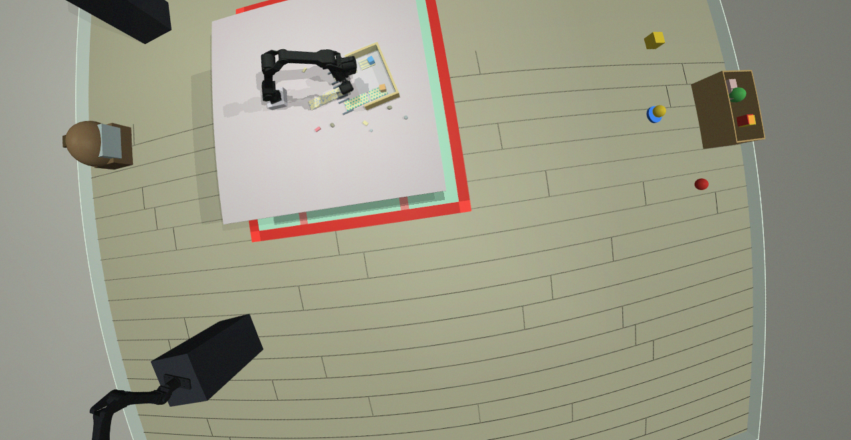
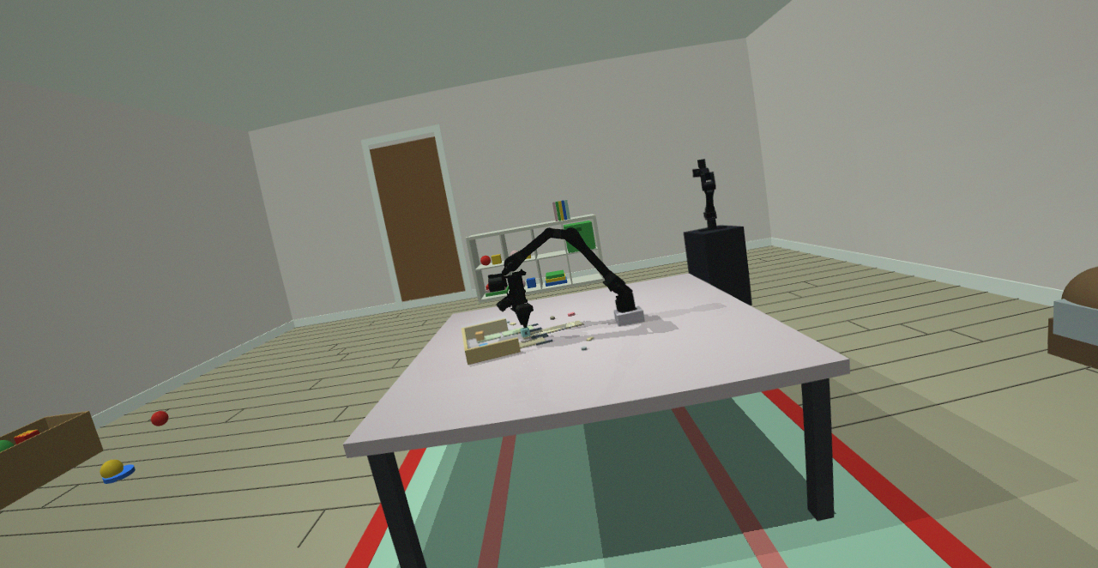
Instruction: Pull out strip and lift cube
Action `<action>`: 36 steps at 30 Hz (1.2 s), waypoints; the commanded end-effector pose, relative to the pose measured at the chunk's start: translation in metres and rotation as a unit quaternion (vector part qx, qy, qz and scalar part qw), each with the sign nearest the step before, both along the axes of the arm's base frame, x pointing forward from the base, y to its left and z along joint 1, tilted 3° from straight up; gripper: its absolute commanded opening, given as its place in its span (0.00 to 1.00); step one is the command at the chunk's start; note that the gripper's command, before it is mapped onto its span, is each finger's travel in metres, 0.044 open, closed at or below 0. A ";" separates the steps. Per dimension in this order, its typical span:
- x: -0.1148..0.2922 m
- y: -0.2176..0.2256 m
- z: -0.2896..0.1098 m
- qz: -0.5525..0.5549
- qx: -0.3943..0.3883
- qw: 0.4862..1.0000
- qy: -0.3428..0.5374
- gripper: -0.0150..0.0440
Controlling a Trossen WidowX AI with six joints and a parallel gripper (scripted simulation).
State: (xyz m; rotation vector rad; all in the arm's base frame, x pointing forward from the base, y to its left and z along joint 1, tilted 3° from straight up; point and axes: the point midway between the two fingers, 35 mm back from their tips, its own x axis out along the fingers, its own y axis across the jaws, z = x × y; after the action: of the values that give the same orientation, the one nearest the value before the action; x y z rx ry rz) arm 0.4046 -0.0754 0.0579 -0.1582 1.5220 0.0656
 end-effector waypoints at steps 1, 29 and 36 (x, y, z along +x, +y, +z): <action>0.000 -0.001 -0.008 -0.002 -0.002 1.000 0.001 0.68; 0.000 -0.002 -0.033 -0.002 0.000 1.000 0.001 0.45; -0.002 -0.001 -0.031 -0.002 0.000 1.000 0.002 0.25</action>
State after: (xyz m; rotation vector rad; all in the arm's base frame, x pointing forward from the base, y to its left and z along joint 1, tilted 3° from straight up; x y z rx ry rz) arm 0.4046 -0.0769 0.0252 -0.1550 1.5248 0.0632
